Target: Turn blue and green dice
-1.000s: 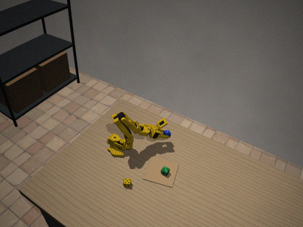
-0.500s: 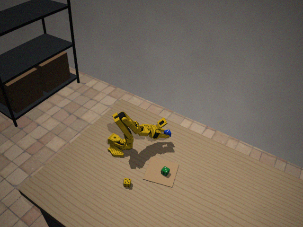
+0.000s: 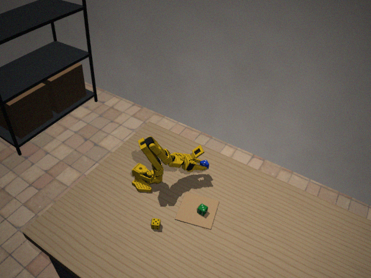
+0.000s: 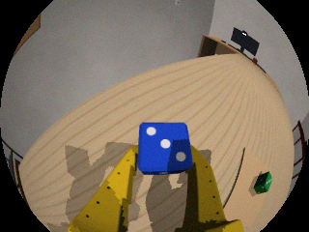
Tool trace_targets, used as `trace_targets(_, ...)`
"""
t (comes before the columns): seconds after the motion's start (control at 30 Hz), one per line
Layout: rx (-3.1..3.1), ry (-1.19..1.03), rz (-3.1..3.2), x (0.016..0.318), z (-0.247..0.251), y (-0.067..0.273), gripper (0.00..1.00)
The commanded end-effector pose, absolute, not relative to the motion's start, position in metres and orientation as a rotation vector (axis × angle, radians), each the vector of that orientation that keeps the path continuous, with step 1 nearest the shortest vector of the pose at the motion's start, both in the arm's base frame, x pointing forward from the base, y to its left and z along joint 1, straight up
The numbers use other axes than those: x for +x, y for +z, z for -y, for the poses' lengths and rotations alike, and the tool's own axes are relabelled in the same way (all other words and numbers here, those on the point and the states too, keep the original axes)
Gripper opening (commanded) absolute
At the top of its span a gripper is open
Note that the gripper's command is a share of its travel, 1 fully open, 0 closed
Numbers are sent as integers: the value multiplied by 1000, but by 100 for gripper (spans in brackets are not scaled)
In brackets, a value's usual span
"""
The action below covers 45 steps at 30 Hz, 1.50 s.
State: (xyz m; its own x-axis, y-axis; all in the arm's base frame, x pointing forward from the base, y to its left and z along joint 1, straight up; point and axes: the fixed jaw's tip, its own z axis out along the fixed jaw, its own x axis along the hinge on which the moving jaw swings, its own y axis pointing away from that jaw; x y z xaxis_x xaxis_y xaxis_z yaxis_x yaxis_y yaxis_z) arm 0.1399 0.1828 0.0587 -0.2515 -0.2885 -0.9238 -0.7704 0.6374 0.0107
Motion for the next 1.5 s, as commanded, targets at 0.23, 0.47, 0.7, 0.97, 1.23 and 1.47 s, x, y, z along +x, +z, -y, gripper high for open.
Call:
trace_targets(0.23,-833,584,-1791,143,-184,64,0)
trace_targets(0.47,-833,584,-1791,143,-184,63,0)
trace_targets(0.7,-833,584,-1791,143,-184,59,0)
trace_targets(0.97,-833,584,-1791,143,-184,58,0)
trace_targets(1.23,-833,584,-1791,143,-184,53,0)
trace_targets(1.47,-833,584,-1791,143,-184,52,0)
